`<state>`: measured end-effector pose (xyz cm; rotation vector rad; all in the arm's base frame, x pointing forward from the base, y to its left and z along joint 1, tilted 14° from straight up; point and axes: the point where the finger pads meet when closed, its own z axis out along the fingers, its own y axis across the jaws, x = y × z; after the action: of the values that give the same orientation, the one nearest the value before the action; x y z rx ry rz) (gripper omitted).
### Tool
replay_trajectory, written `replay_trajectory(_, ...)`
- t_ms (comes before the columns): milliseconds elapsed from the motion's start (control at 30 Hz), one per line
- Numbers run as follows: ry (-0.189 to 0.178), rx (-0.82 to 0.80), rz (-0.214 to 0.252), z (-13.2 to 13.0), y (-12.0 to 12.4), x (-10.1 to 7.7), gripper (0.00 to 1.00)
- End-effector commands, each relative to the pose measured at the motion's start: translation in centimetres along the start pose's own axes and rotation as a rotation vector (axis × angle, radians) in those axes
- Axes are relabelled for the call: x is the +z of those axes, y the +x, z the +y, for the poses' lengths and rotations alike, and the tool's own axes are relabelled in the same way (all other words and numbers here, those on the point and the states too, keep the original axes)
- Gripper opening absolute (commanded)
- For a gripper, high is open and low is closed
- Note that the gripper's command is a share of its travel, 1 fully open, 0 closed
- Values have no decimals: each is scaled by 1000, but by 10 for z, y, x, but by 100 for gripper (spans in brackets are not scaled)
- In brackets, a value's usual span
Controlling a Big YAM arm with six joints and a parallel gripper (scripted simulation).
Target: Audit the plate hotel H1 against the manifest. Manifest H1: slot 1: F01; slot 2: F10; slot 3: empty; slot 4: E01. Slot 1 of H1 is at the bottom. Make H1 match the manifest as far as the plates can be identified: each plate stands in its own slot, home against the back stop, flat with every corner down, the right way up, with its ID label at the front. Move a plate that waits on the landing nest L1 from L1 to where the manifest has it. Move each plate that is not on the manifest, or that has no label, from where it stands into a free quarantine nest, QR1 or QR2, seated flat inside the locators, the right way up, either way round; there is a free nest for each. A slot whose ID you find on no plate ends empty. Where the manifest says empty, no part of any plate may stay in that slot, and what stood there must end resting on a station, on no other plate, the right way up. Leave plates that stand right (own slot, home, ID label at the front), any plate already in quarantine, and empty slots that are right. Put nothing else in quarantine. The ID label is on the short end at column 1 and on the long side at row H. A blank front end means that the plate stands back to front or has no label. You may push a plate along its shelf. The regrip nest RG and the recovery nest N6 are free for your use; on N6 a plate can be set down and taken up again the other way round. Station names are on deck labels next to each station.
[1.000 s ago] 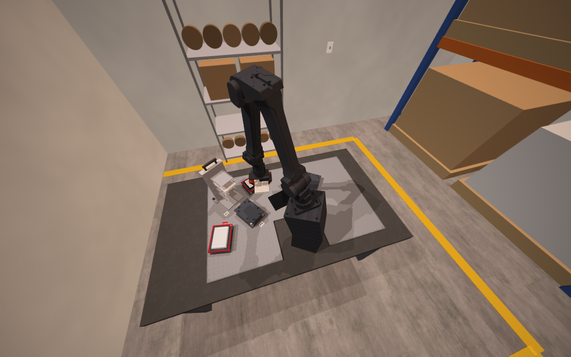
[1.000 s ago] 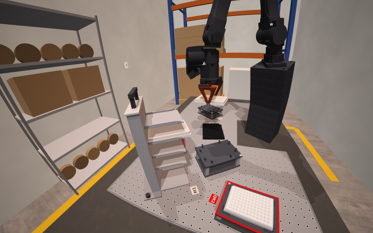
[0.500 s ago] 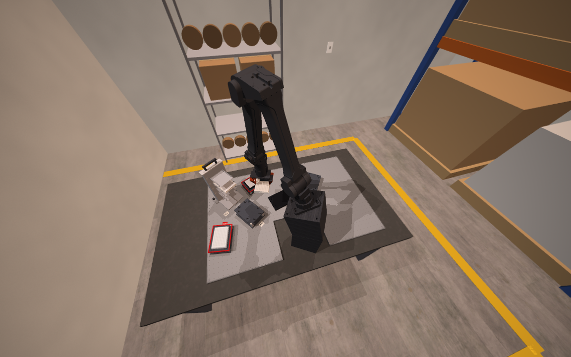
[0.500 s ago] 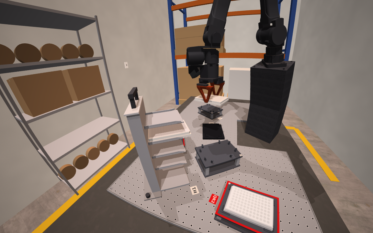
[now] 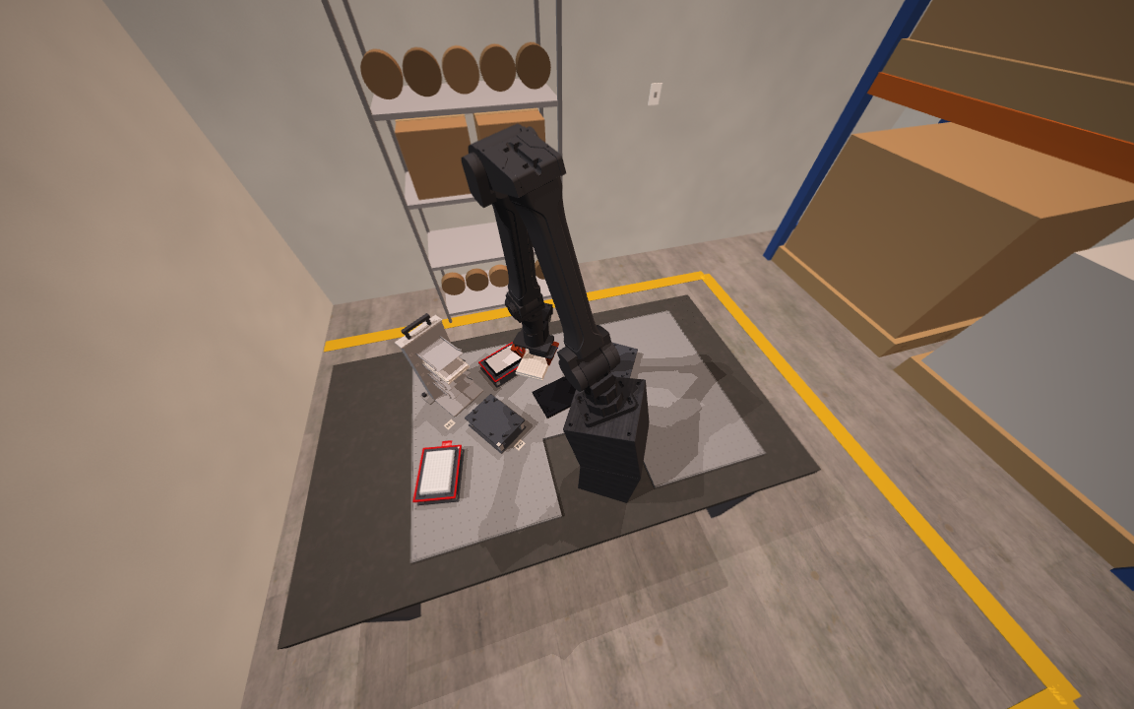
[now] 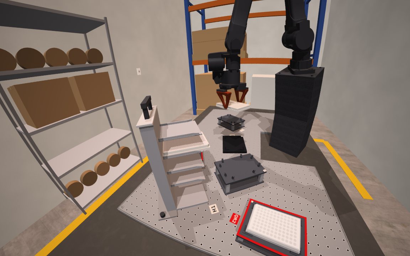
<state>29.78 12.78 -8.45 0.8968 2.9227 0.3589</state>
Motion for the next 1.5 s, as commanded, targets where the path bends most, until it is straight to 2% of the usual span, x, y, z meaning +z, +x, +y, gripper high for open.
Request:
replay_trajectory(0, -5, 87, -8, -8, -12, 1, 86)
replay_trajectory(133, -12, 119, -16, -7, -15, -3, 86)
replay_trajectory(167, -15, 111, -12, -1, -9, -2, 86)
replay_trajectory(433, -15, 245, -11, -1, -9, -2, 86)
replay_trajectory(567, 0, 365, -6, -24, -17, 1, 86)
replay_trajectory(700, -3, 411, -7, -29, -21, 1, 86)
replay_trajectory(733, -14, 432, -14, -27, -26, -3, 86)
replay_trajectory(867, 0, 529, -5, -44, -28, 1, 86)
replay_trajectory(1033, -1, 645, -5, -59, -36, 1, 86)
replay_trajectory(1167, -24, 734, -20, -56, -46, -5, 86)
replay_trajectory(1267, -23, 742, -16, -52, -43, -4, 86)
replay_trajectory(1300, -12, 743, -9, -53, -40, 4, 86)
replay_trajectory(1467, -14, 742, -12, -52, -41, 17, 86)
